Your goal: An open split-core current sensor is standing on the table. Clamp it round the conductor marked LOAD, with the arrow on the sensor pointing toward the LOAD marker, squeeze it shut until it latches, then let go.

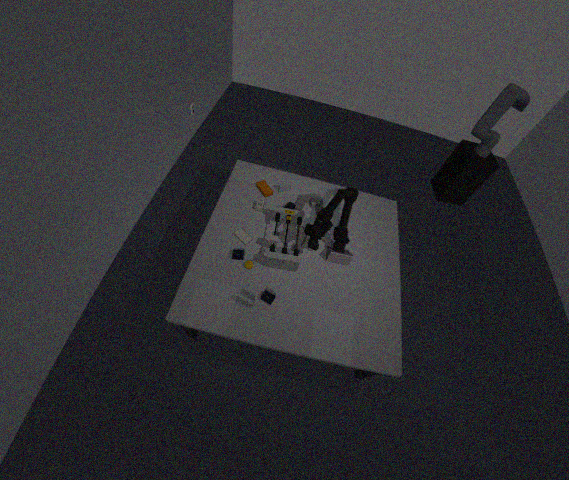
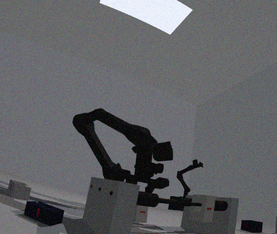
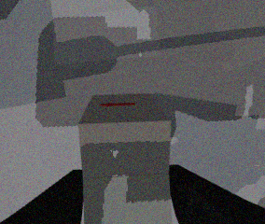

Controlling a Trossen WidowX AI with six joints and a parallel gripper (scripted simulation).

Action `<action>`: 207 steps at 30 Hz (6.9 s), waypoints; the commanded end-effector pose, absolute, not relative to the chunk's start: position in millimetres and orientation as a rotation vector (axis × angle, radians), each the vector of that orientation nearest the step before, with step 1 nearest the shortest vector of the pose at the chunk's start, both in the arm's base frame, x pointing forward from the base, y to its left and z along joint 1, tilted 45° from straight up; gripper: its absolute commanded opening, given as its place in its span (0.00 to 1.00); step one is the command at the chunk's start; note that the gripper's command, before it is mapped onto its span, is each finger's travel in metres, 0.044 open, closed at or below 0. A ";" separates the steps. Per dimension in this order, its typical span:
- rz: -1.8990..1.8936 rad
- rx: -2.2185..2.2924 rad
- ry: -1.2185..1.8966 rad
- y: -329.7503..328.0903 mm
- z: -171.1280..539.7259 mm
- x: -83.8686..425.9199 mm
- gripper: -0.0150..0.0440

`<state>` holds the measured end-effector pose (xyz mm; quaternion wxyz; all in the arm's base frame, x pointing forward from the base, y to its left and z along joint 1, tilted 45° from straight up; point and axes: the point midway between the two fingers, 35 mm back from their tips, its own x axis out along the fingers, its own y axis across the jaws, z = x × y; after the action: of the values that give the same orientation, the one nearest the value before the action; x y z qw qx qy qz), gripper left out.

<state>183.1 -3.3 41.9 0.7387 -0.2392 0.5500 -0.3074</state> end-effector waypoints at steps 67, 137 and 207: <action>0.570 -1.581 1.811 24.3 72.8 193.9 0.80; 0.569 -1.582 1.811 50.2 102.9 198.4 0.25; -1.023 0.027 1.004 66.0 121.5 201.6 0.25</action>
<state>200.3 65.3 120.5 0.7481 -0.0252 0.4889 -0.4479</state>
